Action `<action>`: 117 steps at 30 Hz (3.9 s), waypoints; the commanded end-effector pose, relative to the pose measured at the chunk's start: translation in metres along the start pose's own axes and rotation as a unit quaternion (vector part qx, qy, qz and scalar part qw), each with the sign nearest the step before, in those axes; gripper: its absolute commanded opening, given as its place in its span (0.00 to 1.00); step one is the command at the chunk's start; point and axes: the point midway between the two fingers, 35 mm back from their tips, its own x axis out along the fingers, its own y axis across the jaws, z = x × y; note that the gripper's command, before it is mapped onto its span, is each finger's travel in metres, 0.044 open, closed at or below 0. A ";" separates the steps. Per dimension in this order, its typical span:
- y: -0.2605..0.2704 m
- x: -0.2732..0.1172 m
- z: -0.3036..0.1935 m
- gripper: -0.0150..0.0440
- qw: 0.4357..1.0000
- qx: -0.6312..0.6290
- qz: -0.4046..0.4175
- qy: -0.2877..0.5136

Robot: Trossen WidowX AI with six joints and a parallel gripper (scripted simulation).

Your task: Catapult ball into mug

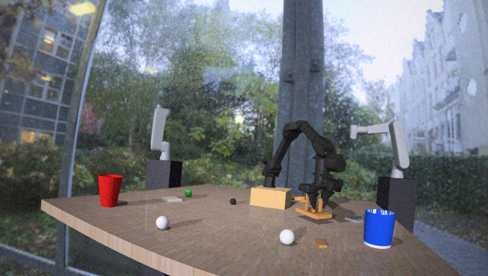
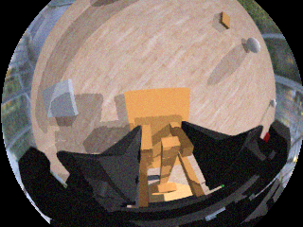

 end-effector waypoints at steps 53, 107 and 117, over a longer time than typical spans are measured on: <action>0.000 -0.124 -0.006 1.00 1.000 0.000 0.000 -0.008; -0.234 0.013 -0.378 0.76 0.925 0.379 -0.016 0.010; -0.234 0.029 -0.379 0.76 0.925 0.379 -0.016 0.010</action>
